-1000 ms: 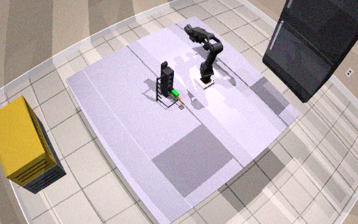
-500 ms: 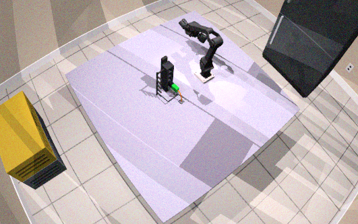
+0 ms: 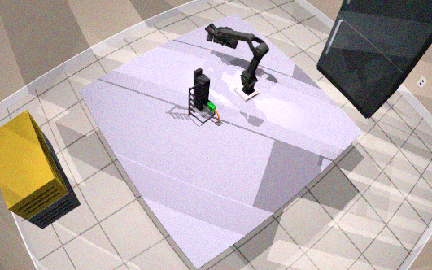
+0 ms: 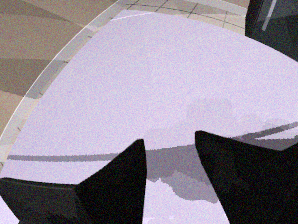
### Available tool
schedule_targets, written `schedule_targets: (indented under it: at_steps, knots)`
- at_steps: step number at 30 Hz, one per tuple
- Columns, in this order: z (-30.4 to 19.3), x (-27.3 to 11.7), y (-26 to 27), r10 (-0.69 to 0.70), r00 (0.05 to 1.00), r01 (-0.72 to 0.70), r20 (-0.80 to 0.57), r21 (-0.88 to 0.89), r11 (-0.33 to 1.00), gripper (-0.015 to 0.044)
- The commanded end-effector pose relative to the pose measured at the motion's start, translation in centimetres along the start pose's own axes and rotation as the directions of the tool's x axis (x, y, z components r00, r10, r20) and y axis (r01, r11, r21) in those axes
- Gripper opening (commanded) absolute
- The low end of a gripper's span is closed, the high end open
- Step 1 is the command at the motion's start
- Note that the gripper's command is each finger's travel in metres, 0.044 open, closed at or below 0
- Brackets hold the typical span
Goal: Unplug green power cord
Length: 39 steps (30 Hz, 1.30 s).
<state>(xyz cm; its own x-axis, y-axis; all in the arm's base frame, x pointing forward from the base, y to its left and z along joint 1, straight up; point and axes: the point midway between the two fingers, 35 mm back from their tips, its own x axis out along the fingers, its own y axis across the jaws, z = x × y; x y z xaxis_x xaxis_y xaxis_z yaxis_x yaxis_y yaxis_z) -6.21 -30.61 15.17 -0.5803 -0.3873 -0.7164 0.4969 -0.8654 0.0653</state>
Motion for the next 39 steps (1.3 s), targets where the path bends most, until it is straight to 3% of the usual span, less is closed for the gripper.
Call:
schedule_targets:
  at_steps: [1,10,19,30,39]
  knots:
    - [-1.1,-1.6,3.2,0.119,0.992,-0.122,-0.031,-0.105,0.987,0.016]
    - [-4.2,-5.4,8.4,0.328,0.938,-0.346,-0.111,-0.296,0.89,0.016]
    - [-7.9,-10.5,12.7,0.512,0.832,-0.549,-0.215,-0.46,0.698,0.016]
    - [-13.2,-18.4,16.3,0.685,0.628,-0.724,-0.37,-0.601,0.339,0.016]
    - [-18.0,-26.1,17.3,0.757,0.41,-0.763,-0.509,-0.646,-0.022,0.016]
